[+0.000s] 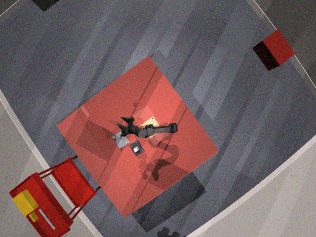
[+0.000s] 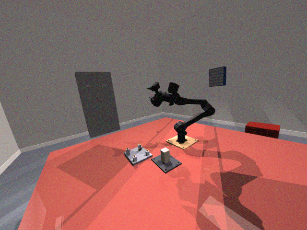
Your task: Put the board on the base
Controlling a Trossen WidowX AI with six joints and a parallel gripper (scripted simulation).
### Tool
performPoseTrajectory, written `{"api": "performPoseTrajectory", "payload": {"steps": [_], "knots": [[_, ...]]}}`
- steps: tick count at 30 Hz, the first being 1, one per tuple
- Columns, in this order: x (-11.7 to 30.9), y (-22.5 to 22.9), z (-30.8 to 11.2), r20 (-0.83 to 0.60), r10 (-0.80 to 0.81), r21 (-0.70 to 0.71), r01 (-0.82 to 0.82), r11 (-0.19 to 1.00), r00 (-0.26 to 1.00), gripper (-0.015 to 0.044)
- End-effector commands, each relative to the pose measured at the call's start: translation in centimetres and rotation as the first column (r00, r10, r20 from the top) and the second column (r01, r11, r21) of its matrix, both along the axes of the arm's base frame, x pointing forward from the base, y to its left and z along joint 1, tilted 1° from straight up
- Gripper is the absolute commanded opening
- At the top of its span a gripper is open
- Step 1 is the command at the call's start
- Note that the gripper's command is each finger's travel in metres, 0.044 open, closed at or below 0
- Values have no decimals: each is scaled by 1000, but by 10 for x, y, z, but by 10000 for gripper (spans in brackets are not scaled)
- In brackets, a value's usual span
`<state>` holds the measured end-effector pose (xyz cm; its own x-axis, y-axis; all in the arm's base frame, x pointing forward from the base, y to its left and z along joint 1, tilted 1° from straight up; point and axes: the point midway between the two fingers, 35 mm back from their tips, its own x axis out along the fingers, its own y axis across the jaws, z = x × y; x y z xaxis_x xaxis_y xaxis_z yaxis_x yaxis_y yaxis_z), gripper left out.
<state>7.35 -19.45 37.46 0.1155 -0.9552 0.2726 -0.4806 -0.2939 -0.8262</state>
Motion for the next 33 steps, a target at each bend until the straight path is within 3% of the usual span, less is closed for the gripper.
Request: {"api": "performPoseTrajectory", "payload": {"steps": [1, 5, 9, 18, 25, 33], "knots": [[3, -1, -1, 6, 13, 8, -13, 1000, 1000, 426], [56, -6, -18, 153, 231, 189, -258, 947, 961, 440], [115, 4, -48, 362, 342, 418, -479, 772, 867, 440], [183, 50, -103, 586, 161, 712, -600, 366, 794, 440], [207, 99, -142, 548, -108, 836, -542, 86, 829, 440], [207, 164, -179, 268, -446, 912, -374, -168, 854, 440]]}}
